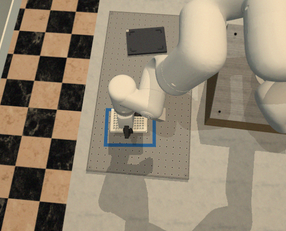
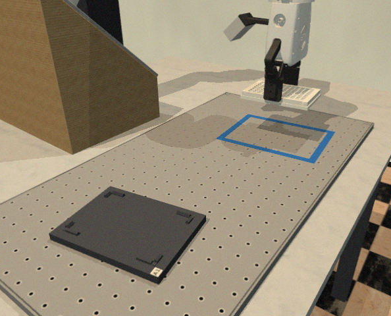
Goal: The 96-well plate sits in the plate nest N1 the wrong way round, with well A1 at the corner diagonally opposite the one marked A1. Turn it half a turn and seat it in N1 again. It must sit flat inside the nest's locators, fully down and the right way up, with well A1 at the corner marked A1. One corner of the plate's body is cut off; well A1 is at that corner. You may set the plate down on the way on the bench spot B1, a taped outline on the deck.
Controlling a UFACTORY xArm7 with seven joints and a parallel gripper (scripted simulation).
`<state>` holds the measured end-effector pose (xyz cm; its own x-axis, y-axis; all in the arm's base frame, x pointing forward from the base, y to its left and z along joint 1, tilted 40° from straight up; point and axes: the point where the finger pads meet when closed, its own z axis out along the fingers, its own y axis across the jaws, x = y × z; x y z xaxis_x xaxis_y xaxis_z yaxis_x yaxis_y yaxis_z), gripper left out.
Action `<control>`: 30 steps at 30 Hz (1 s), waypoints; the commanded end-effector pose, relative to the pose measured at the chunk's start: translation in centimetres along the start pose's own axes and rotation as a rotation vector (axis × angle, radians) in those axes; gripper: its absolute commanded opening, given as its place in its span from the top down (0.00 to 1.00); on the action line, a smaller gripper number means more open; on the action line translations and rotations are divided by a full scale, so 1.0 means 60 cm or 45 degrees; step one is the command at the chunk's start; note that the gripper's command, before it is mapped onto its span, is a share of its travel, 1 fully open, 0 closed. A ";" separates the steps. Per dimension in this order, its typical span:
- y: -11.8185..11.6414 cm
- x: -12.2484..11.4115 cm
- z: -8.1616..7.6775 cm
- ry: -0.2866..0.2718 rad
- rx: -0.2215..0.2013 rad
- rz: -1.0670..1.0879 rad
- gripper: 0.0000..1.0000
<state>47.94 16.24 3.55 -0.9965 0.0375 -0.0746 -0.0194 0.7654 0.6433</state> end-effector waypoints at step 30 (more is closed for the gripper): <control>-0.001 -0.002 0.076 -0.004 0.001 0.000 1.00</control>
<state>48.23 19.03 0.28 -0.9966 0.0367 -0.0741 -0.0197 0.7652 0.6435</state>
